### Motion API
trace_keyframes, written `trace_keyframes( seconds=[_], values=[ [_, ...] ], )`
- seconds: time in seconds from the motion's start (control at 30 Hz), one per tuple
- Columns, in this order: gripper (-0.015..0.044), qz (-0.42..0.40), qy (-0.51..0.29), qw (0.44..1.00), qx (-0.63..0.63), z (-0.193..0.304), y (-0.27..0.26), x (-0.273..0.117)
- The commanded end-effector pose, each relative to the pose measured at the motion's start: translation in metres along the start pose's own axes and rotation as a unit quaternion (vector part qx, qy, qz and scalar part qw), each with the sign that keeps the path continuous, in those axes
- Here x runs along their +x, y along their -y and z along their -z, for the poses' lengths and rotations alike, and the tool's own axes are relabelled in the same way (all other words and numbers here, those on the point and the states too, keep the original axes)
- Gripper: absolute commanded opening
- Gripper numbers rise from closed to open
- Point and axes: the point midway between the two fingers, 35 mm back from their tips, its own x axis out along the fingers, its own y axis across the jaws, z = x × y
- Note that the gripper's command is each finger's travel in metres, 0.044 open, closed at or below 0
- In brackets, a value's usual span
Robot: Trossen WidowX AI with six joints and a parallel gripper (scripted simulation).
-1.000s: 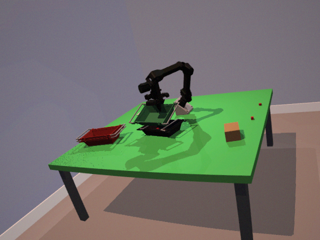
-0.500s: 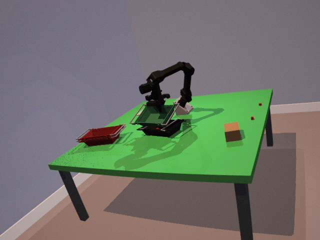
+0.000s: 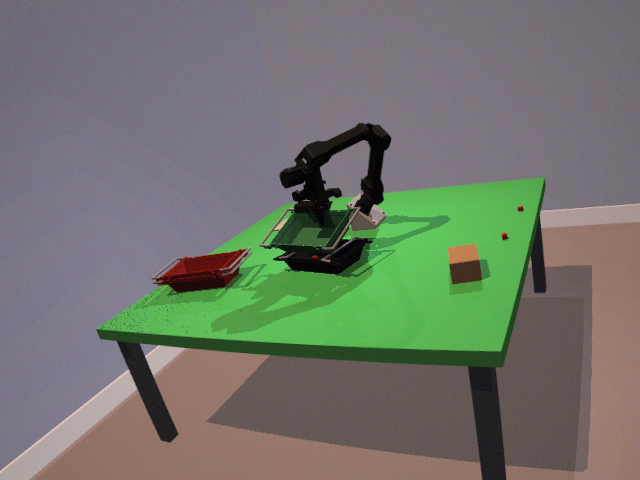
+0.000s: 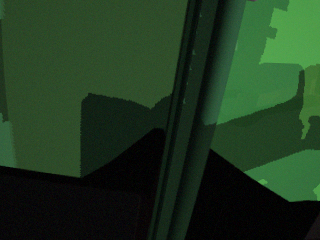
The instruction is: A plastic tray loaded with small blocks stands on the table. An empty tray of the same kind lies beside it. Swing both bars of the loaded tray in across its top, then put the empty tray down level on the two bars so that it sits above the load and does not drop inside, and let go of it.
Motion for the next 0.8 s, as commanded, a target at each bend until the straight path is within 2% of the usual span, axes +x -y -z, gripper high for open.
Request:
trace_keyframes(
  seconds=[0.0,0.77],
  values=[
    [0.0,0.009,0.0,1.0,0.004,0.001,0.0037,0.0043],
    [0.0,0.009,-0.001,1.0,0.004,0.0026,0.0082,0.0108]
  ],
)
